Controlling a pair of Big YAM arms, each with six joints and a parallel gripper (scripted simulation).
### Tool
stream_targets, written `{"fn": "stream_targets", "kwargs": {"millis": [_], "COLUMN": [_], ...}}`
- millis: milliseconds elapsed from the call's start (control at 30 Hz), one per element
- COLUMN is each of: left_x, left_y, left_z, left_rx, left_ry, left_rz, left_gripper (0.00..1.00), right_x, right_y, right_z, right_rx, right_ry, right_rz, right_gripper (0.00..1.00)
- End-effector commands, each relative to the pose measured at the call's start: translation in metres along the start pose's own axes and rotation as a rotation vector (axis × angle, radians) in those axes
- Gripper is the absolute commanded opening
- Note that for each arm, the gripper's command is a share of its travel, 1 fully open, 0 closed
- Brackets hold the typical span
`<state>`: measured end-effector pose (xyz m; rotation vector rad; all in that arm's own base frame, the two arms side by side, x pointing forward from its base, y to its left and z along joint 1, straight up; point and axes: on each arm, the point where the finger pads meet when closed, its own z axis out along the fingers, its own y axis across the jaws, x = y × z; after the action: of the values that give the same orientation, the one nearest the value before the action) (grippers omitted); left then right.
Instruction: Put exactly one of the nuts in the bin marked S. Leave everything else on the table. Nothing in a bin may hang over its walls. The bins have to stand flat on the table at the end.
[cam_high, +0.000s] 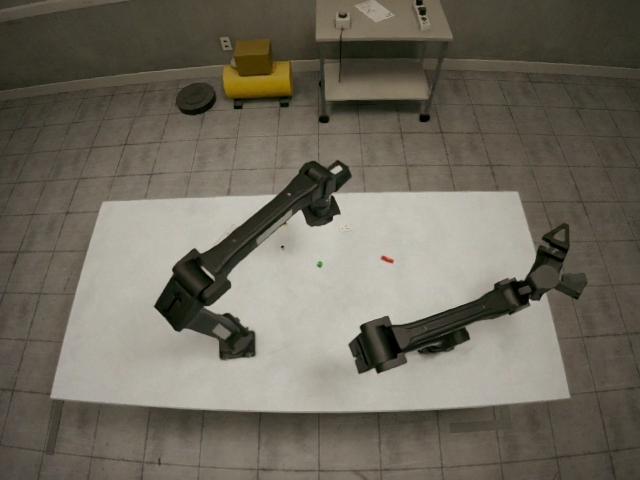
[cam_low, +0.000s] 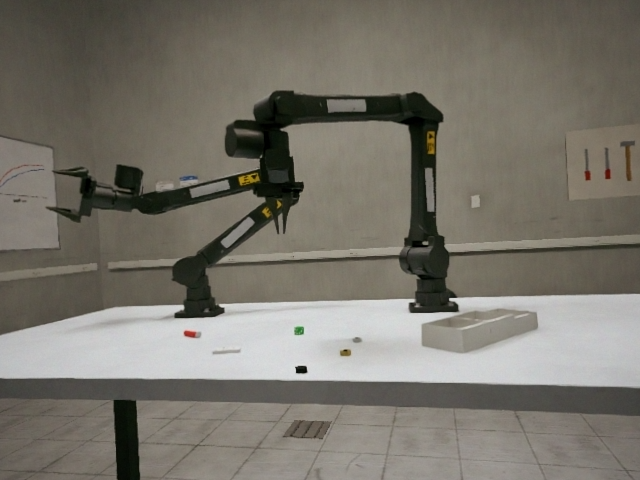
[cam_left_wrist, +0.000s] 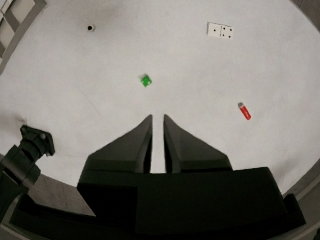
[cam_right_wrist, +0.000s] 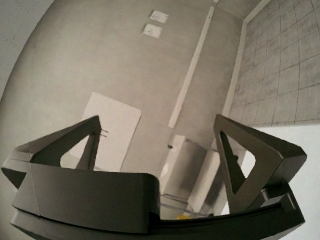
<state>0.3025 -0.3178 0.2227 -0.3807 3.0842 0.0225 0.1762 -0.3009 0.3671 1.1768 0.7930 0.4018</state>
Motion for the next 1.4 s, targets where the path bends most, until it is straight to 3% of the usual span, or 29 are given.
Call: {"fn": "stream_targets", "kwargs": {"millis": [0,233,300,1367], "left_x": [-0.009,0.000,-0.009,-0.010], "left_y": [-0.023,-0.040,-0.034,-0.033], "left_z": [-0.017,-0.016,-0.015,-0.017], "left_rx": [0.039,0.040,0.049,0.049], "left_ry": [-0.009,0.008,0.012,0.009], "left_rz": [0.154,0.276,0.345,0.347], "left_gripper": [0.09,0.09,0.09,0.09], "right_x": [-0.006,-0.006,-0.006,-0.006], "right_y": [0.003,0.003,0.003,0.003], "right_z": [-0.001,-0.001,-0.001,-0.001], "right_rx": [-0.002,-0.002,-0.002,-0.002], "right_ry": [-0.014,-0.014,-0.014,-0.014], "right_rz": [-0.007,-0.007,-0.007,-0.007], "right_gripper": [1.00,1.00,1.00,1.00]}}
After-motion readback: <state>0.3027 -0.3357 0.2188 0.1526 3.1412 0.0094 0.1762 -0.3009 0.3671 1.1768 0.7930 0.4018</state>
